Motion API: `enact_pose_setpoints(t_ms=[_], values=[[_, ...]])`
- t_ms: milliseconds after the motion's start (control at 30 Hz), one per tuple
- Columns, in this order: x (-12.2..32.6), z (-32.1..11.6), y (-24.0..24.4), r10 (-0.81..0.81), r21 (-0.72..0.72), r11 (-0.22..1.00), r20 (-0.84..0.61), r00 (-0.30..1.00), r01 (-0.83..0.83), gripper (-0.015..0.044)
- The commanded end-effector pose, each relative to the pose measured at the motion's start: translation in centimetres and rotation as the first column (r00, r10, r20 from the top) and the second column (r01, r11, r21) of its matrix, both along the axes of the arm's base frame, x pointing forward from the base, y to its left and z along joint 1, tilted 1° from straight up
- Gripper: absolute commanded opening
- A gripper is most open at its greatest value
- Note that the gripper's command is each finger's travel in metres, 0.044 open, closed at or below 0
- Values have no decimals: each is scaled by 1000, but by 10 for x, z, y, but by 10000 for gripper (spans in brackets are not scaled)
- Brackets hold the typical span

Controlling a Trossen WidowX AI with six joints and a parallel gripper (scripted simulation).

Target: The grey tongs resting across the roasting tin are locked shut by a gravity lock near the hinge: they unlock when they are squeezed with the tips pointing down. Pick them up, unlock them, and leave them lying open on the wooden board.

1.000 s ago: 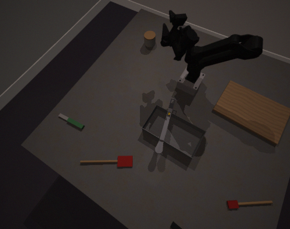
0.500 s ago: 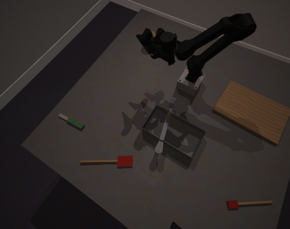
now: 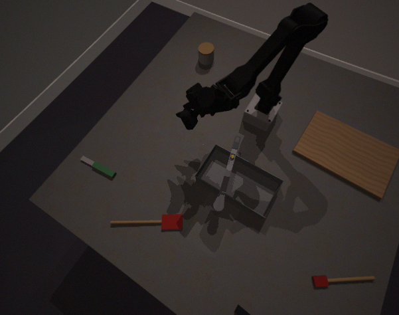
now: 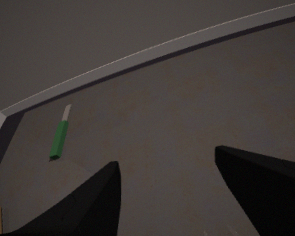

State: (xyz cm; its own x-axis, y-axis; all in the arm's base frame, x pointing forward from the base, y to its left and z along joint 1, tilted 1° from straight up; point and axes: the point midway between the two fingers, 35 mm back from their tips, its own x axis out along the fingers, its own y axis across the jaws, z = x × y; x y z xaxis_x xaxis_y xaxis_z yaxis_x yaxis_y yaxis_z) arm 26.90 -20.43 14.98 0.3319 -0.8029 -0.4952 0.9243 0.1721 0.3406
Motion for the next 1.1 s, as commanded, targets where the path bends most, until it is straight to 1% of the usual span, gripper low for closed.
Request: enact_pose_setpoints(t_ms=[0, 67, 133, 200, 333, 467, 567, 667, 733, 900, 1067], values=[[33, -13, 40, 209, 53, 978, -187, 960, -202, 260], [44, -20, 59, 297, 88, 955, -277, 914, -283, 260], [52, -30, 83, 395, 134, 918, -388, 833, -373, 260], [60, -40, 111, 497, 192, 862, -497, 712, -469, 260], [62, -57, 163, 625, 328, 744, -648, 435, -582, 260], [58, -66, 203, 678, 446, 636, -712, 182, -630, 260], [50, -70, 226, 672, 508, 582, -740, 24, -636, 260], [49, -74, 239, 673, 542, 534, -737, -62, -649, 260], [47, -76, 241, 670, 552, 531, -738, -79, -643, 260], [38, -84, 254, 630, 589, 523, -754, -185, -616, 260], [38, -84, 254, 627, 590, 524, -755, -192, -614, 260]])
